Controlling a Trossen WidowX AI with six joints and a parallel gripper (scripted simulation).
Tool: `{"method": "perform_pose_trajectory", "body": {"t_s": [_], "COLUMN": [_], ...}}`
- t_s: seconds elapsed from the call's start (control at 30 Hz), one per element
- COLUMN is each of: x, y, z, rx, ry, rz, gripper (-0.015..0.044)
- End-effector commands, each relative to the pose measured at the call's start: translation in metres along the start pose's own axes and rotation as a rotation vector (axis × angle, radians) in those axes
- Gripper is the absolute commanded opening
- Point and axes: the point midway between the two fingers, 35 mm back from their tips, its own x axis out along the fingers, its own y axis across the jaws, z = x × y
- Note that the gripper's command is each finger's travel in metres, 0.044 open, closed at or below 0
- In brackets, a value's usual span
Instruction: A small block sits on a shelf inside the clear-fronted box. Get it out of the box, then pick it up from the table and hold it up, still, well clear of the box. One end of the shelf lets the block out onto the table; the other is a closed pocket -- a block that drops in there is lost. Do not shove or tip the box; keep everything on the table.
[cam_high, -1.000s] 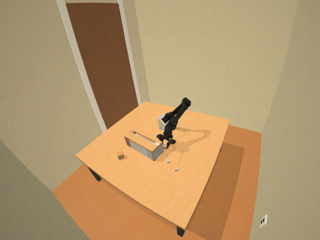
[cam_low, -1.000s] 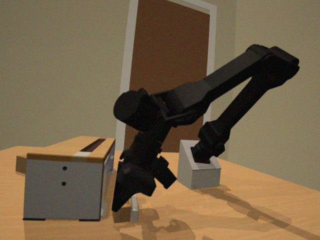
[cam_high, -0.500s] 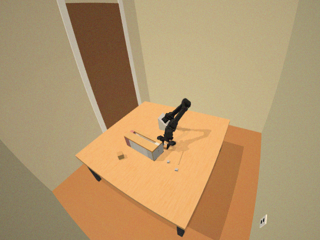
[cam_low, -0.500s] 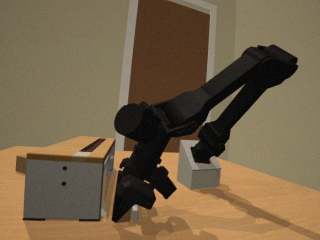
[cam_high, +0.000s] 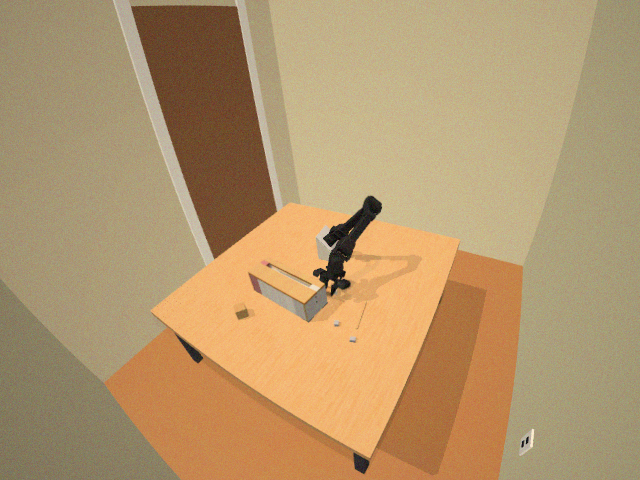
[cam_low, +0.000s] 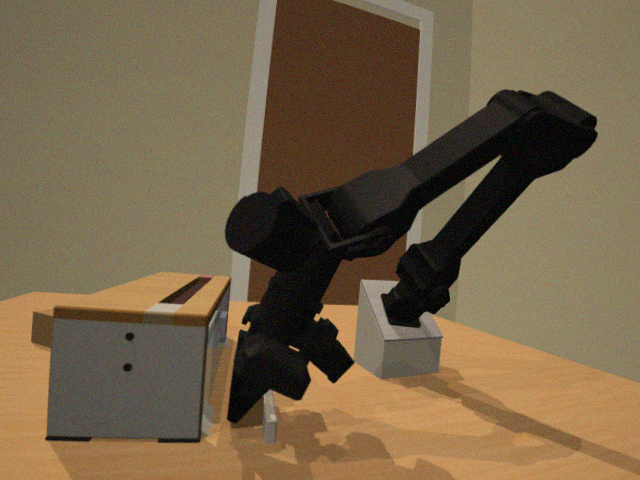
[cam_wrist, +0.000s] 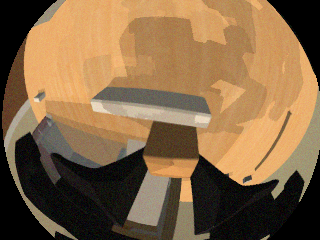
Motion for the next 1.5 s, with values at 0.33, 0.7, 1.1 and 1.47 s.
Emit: {"method": "perform_pose_trajectory", "body": {"t_s": [0.33,0.7,1.1,1.47], "x": [-0.044,-0.052,-0.061,-0.069], "y": [-0.003,0.005,0.013,0.02], "z": [-0.02,-0.019,-0.018,-0.017], "rx": [0.047,0.493,0.982,1.431], "ry": [0.013,-0.011,-0.036,-0.06], "rz": [-0.015,-0.015,-0.01,0.0], "gripper": [0.0,0.0,0.0,0.0]}}
